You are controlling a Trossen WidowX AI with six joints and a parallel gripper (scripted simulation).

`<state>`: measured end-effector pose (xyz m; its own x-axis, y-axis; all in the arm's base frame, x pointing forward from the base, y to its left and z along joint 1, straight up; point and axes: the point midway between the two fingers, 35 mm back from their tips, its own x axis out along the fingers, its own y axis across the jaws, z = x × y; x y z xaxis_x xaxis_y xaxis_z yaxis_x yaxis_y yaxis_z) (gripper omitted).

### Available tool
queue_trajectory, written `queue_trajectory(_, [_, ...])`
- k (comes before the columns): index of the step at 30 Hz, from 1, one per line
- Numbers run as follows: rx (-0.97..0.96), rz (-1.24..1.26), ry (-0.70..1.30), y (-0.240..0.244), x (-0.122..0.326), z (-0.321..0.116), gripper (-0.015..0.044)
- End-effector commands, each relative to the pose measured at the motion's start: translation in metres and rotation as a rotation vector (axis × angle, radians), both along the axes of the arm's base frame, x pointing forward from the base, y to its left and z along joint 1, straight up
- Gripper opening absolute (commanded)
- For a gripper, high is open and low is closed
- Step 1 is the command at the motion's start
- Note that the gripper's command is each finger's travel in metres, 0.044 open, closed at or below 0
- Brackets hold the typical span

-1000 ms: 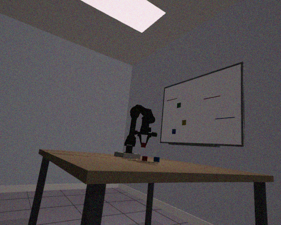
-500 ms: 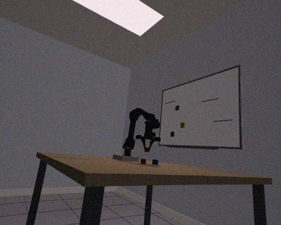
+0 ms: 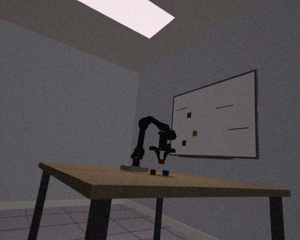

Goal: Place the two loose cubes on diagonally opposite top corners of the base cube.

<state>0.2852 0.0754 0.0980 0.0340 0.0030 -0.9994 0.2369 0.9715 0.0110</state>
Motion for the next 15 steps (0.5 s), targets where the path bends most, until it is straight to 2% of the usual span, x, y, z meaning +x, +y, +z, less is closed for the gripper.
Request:
queue_trajectory(1, [0.001,0.019,0.004,0.010,-0.005,-0.004,0.0105])
queue_trajectory(15, [0.001,0.115,0.006,0.048,-0.025,-0.013,0.0105])
